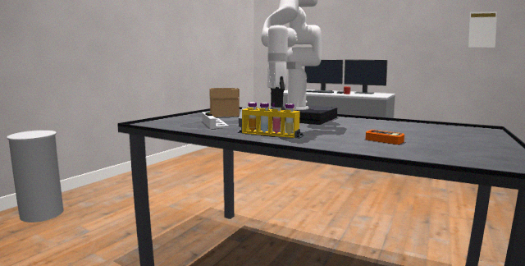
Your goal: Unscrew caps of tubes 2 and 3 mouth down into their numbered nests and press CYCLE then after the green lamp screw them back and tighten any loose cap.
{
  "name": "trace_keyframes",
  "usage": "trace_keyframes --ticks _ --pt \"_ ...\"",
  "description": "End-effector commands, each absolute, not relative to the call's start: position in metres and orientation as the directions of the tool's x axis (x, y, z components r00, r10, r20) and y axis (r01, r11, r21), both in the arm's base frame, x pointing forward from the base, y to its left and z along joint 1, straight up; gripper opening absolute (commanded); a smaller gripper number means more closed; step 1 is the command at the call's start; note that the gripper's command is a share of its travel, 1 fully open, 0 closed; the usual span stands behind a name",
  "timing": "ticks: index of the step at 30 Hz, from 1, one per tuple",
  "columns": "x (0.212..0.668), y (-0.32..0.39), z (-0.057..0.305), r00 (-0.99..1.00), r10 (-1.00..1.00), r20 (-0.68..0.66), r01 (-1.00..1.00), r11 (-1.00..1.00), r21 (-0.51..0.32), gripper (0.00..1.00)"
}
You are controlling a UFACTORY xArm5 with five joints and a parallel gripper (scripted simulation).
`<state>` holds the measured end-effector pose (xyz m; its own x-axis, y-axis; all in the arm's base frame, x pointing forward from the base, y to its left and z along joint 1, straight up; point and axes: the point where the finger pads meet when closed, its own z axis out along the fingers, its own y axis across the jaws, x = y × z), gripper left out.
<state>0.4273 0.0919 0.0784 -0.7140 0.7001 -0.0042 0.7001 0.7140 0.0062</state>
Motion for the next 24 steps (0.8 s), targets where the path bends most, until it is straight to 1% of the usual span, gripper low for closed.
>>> trace_keyframes --ticks 1,4,5,17,20,24 --pt "0.4286 0.0922 0.0797 -0.77 0.638 -0.003 0.637 0.77 0.011 0.0" --pt "0.4286 0.0922 0.0797 -0.77 0.638 -0.003 0.637 0.77 0.011 0.0" --pt "0.4286 0.0922 0.0797 -0.77 0.638 -0.003 0.637 0.77 0.011 0.46" --pt "0.4286 0.0922 0.0797 -0.77 0.638 -0.003 0.637 0.77 0.011 0.46" --pt "0.4286 0.0922 0.0798 -0.589 0.808 0.0 0.808 0.589 0.012 0.46" --pt "0.4286 0.0922 0.0798 -0.393 0.92 0.002 0.92 0.393 0.011 0.46"
